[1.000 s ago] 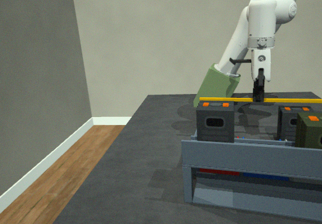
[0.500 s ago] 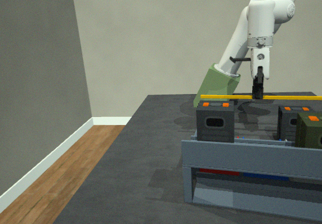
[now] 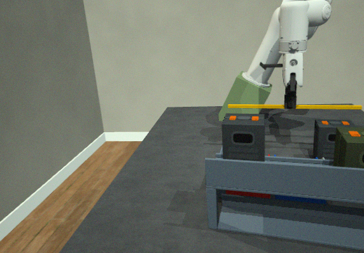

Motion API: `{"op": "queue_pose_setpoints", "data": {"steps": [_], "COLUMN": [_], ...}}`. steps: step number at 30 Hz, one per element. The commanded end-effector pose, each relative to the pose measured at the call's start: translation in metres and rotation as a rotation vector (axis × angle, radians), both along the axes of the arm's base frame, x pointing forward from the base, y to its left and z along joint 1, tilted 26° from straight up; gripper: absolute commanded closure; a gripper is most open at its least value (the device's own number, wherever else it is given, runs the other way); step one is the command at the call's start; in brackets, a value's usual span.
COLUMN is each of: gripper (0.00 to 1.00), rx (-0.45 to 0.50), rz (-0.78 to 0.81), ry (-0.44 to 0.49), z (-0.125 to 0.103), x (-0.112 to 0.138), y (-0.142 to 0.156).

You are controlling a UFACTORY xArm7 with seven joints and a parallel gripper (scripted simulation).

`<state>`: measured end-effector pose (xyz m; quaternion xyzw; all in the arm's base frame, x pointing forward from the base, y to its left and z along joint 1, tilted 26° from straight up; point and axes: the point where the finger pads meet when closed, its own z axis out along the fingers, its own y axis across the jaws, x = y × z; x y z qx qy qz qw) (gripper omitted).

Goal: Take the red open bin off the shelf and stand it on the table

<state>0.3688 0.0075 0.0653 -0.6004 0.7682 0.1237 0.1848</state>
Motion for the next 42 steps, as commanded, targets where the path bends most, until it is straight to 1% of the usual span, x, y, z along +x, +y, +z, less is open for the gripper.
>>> {"op": "queue_pose_setpoints", "data": {"steps": [1,3,15,20,33,37,42], "gripper": [1.0,1.0,1.0,1.0,1.0,1.0,1.0], "rx": [0.0,0.0,0.0,0.0,0.0,0.0,0.0], "rz": [-0.002,-0.002,-0.002,-0.001,-0.001,-0.001,-0.001], "ry": [-0.003,-0.003,-0.003,-0.002,-0.003,-0.002,-0.002], "z": [0.0,-0.001,-0.001,-0.003,-0.004,-0.003,-0.003], "x": [-0.021,-0.037,-0.037,-0.089,-0.089,-0.098,-0.098], "y": [0.005,0.009,0.009,0.023,0.023,0.026,0.026]}}
